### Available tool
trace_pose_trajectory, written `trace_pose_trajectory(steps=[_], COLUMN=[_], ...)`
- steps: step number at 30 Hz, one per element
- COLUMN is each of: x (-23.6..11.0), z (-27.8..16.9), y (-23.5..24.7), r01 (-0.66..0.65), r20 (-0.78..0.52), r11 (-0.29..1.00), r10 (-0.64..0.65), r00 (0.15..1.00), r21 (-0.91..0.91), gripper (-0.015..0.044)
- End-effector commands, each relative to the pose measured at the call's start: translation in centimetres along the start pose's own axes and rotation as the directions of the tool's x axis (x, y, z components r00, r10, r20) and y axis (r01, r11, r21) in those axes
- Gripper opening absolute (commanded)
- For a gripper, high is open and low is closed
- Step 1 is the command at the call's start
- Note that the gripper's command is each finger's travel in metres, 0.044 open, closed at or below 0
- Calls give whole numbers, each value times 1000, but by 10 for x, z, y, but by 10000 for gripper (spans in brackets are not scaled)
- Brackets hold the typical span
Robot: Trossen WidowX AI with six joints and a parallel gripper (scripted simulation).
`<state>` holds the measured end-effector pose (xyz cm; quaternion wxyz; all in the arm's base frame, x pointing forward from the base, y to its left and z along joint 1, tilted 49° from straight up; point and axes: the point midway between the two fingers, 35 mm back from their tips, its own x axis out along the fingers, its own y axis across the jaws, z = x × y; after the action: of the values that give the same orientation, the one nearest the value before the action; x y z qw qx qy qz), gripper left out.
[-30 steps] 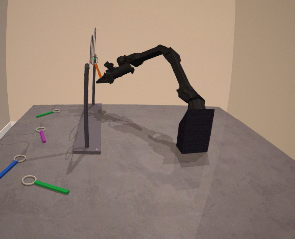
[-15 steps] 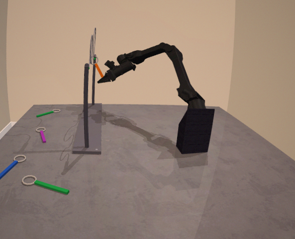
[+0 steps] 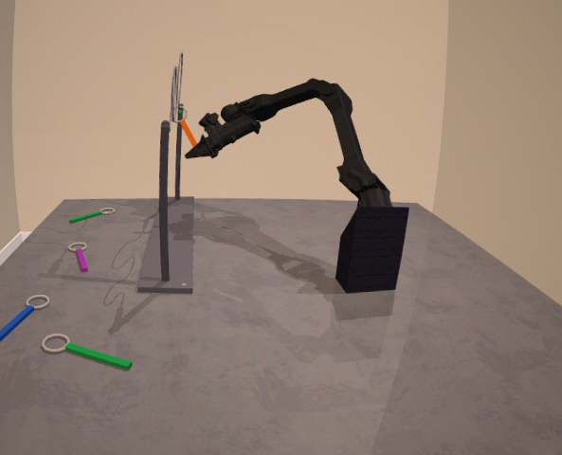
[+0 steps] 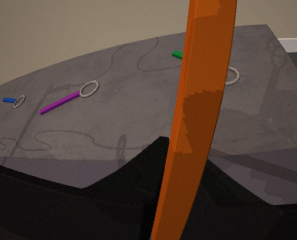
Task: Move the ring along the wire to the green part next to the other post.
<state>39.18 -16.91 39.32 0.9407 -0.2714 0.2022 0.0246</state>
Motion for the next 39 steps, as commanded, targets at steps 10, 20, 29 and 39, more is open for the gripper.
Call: trace_pose_trajectory(steps=[10,20,29,39], x=[-4,-9,-17,-29], z=[6,16,30,50], y=[45,75,99,121], r01=[-147,-247,-325,-400], r20=[26,64,111,179], r11=[959,876,767,609], r10=[145,243,319,391], r00=[989,968,941,903], r21=[241,415,553,685], gripper=[-150,-150,-150,-150])
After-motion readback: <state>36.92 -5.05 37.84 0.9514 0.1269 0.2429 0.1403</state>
